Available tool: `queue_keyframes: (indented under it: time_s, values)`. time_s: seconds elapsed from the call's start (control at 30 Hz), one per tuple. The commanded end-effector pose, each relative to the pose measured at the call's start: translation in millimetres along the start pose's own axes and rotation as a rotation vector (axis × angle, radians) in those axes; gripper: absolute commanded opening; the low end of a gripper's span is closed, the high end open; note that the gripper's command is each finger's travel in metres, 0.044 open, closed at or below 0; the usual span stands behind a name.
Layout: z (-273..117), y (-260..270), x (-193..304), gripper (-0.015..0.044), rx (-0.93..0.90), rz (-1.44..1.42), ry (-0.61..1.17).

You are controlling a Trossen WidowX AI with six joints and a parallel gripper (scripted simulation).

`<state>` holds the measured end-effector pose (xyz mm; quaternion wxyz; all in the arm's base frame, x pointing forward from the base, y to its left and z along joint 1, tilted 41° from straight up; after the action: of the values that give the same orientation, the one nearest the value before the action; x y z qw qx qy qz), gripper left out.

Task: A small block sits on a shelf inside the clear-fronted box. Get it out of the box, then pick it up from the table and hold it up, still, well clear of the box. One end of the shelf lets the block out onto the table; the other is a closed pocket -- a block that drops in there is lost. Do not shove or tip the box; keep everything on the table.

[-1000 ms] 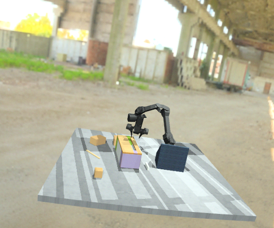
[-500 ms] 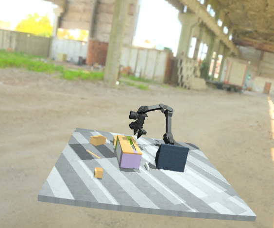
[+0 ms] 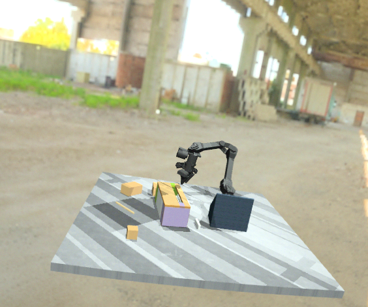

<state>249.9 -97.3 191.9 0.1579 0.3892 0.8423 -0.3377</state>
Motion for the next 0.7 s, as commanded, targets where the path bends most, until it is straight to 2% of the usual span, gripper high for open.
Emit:
queue_keyframes:
  time_s: [0.0, 0.67]
  values:
    - [-3.2, -22.2, -1.0, 0.0285, -0.121, 1.015, 0.031]
    - [-9.2, -47.6, -3.0, 0.0285, -0.252, 2.247, 0.192]
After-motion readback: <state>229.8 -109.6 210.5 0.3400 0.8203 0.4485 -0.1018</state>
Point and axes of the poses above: the point midway between the two fingers, 35 mm back from their tips, its own z axis out along the fingers, its own y axis across the jaws, x = y × z, the point moved 5 cm from there along -z, back along the fingers, and after that the axes turned 12 degrees about z, right-handed, at the moved point
